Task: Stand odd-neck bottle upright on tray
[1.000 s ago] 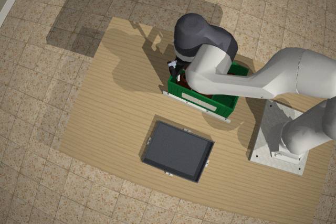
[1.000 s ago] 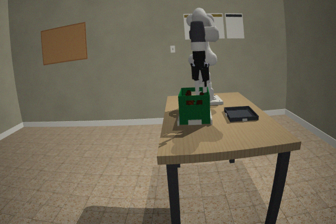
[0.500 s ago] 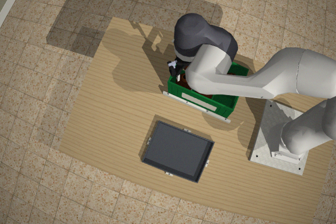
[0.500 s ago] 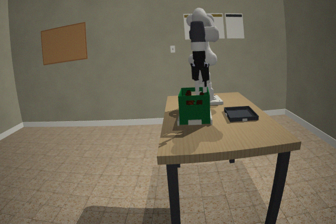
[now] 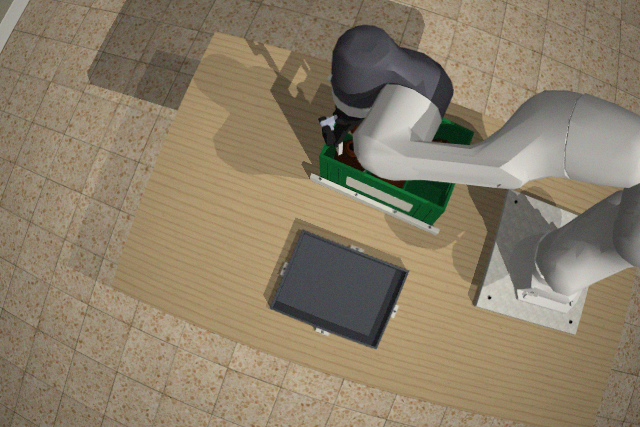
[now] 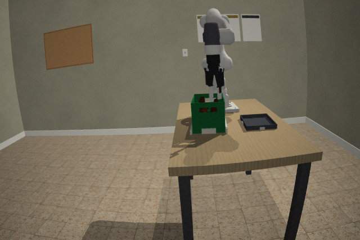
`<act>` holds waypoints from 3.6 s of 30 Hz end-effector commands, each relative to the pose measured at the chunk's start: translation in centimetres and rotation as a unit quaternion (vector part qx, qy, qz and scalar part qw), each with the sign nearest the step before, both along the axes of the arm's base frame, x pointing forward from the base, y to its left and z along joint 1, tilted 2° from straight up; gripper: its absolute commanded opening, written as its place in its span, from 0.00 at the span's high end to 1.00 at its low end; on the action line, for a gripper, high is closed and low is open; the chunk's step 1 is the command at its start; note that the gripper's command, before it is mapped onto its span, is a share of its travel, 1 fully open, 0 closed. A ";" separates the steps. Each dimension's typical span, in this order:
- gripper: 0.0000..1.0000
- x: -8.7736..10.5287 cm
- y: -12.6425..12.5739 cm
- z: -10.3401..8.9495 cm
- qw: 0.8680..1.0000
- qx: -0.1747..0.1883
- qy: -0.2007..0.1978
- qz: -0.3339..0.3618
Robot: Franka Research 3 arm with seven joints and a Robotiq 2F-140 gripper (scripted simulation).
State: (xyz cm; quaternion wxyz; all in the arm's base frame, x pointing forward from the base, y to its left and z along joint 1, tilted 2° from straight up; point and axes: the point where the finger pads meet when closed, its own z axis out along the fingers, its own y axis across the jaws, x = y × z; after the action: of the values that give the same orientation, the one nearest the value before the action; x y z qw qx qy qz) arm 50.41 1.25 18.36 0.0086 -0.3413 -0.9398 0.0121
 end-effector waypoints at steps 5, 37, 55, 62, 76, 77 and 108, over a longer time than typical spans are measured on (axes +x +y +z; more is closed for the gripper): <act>0.56 -0.1 0.0 -0.2 1.000 -0.001 0.001 -0.001; 0.56 -0.1 0.0 -0.2 1.000 -0.001 0.001 -0.001; 0.56 -0.1 0.0 -0.2 1.000 -0.001 0.001 -0.001; 0.56 -0.1 0.0 -0.3 1.000 -0.001 0.001 -0.001; 0.56 -0.1 0.0 -1.1 1.000 -0.001 0.001 -0.001; 0.56 -0.1 0.0 -1.2 1.000 -0.001 0.001 -0.001; 0.56 -0.2 0.0 -4.2 1.000 -0.001 0.001 -0.001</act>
State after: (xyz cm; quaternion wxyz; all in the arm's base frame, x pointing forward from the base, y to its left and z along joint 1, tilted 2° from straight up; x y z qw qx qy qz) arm 50.11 1.15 14.46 0.0111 -0.3401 -0.9402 0.0128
